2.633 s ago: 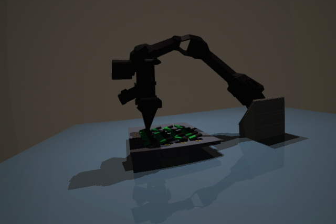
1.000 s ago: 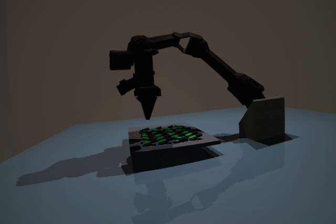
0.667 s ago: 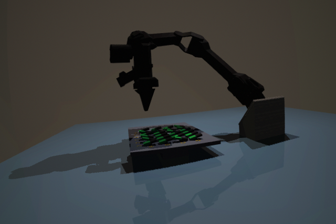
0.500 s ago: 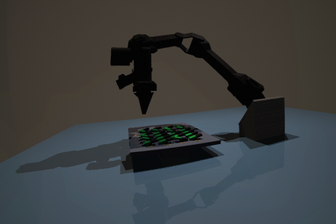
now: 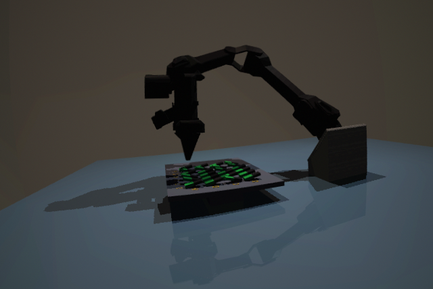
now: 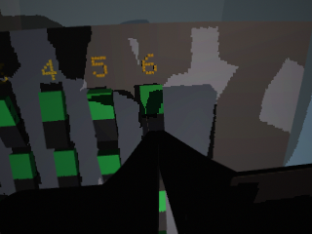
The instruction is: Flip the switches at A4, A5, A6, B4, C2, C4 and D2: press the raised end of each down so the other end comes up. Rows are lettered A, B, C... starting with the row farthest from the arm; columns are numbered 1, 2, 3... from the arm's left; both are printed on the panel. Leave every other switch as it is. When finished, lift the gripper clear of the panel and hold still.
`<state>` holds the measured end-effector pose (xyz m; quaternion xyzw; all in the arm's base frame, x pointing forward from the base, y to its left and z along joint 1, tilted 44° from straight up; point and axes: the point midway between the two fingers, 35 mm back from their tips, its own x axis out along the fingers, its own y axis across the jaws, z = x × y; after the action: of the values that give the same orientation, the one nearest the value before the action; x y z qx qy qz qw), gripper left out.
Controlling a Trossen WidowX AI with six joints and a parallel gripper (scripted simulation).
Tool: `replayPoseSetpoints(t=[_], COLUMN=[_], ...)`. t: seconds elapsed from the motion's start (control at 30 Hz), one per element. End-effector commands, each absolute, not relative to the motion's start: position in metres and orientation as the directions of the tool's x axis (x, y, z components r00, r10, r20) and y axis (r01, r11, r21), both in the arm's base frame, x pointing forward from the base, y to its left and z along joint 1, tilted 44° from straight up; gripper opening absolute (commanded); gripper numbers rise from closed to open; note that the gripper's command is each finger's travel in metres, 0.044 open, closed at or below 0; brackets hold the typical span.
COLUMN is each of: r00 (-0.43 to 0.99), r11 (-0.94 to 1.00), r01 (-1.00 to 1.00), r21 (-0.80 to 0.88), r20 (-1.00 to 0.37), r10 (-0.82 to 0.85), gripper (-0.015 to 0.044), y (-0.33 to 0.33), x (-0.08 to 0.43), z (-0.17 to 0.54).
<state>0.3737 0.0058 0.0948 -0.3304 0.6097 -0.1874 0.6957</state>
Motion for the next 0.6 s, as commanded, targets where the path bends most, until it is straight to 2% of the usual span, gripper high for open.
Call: replayPoseSetpoints(t=[0.0,0.57], r00=[0.182,0.182], r11=[0.706,0.706], r01=[-0.148,-0.148], r21=[-0.692,-0.693], r20=[-0.721,-0.721], r10=[-0.669,-0.669], gripper=[0.0000,0.0000], y=[0.0014,-0.0025], x=[0.3730,0.3739], z=[0.0901,0.0860])
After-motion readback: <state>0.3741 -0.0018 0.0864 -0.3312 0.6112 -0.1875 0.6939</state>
